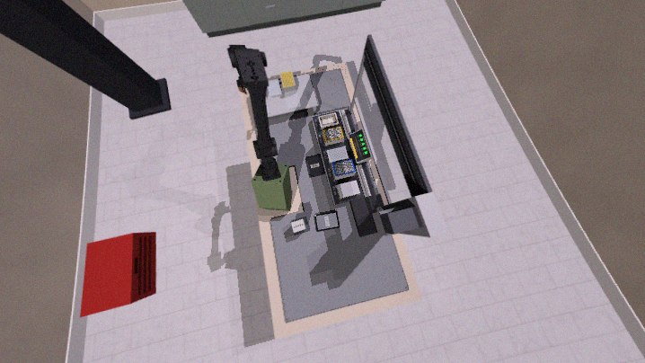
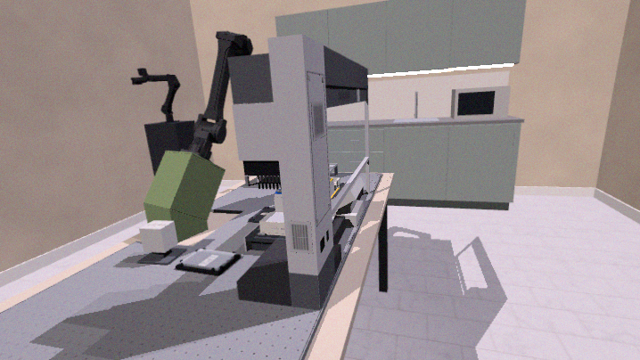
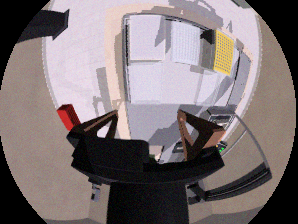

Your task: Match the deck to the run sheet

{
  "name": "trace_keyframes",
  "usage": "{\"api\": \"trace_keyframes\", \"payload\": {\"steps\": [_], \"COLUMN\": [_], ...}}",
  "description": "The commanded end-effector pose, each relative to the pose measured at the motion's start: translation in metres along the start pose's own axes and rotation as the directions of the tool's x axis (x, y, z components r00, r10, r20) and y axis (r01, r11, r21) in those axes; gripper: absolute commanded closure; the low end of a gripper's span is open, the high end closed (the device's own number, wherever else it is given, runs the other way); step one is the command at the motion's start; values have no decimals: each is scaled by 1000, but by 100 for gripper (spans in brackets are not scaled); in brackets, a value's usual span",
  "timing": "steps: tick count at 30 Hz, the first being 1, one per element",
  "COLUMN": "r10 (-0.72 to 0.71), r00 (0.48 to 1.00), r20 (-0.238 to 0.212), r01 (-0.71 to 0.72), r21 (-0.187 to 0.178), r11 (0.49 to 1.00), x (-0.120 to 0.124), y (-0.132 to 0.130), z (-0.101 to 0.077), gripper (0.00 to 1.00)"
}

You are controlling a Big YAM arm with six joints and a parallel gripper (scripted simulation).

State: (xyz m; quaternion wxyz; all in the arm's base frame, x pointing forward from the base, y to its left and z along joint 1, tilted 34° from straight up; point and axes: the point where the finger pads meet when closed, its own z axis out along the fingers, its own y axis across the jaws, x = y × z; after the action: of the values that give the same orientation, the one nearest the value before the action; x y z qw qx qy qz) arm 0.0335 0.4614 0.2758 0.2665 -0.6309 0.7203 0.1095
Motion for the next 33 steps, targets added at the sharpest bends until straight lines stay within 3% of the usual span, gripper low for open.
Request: {"api": "trace_keyframes", "payload": {"steps": [1,6,7,10,21,23,24,26,29,33], "r10": [24,24,15,24,25,25,17,25,26,19], "r00": [996,996,998,996,995,995,998,995,995,997], "r20": [91,91,61,91,92,92,65,92,92,71], "r01": [-22,-23,-14,-23,-24,-24,-16,-24,-24,-18], "r21": [-15,-15,-11,-15,-16,-16,-12,-17,-17,-13], "r11": [1000,1000,1000,1000,1000,1000,1000,1000,1000,1000], "x": [-25,-25,-11,-24,-23,-23,-12,-23,-22,-13], "y": [0,0,1,0,-1,-1,1,-1,-1,0], "z": [-47,-52,-43,-59,-78,-78,-70,-83,-88,-80], "gripper": [0,0,0,0,0,0,0,0,0,0]}}
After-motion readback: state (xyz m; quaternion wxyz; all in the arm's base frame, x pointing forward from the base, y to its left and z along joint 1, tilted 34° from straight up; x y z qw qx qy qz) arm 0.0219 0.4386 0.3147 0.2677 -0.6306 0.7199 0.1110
